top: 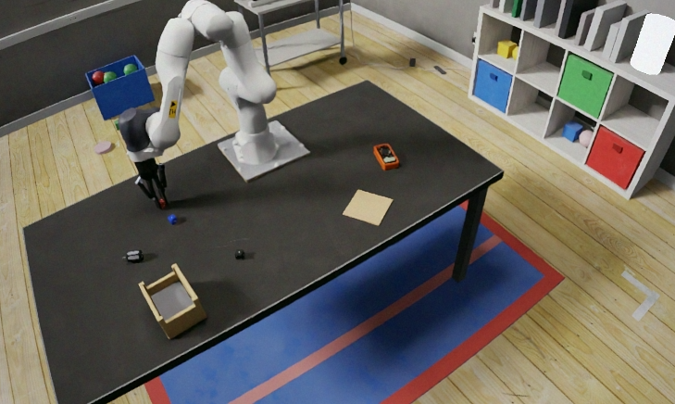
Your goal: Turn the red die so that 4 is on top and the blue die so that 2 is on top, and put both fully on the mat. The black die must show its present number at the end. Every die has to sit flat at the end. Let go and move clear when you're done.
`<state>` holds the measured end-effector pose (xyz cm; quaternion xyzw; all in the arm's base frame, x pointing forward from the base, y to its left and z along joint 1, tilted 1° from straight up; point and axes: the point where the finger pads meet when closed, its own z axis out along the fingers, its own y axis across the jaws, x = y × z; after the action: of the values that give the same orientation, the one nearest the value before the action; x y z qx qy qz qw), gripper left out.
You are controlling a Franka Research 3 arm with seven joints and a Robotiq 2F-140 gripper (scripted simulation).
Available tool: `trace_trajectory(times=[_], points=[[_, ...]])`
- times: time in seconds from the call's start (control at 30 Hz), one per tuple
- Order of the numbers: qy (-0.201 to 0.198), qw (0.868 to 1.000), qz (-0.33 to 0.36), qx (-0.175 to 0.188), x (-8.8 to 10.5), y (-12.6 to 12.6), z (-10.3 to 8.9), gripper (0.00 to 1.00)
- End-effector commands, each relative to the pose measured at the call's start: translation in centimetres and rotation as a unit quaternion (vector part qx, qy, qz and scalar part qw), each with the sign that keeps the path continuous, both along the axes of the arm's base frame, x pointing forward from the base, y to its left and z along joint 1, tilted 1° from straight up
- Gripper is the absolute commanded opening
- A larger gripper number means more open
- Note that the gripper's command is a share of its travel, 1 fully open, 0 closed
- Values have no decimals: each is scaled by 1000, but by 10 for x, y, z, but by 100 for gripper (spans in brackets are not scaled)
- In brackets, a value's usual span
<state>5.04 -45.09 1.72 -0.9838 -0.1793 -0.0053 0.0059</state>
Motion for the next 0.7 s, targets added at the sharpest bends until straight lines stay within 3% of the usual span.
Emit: trace_trajectory(times=[0.0, 0.13, 0.27, 0.33, 0.53, 0.67], points=[[0, 1000, 1, 0, 0, 1, 1, 21], [0, 1000, 1, 0, 0, 0, 12, 21], [0, 1000, 1, 0, 0, 0, 37, 21], [0, 1000, 1, 0, 0, 0, 37, 21], [0, 1000, 1, 0, -1, -1, 81, 21], [0, 1000, 1, 0, -1, -1, 97, 21]])
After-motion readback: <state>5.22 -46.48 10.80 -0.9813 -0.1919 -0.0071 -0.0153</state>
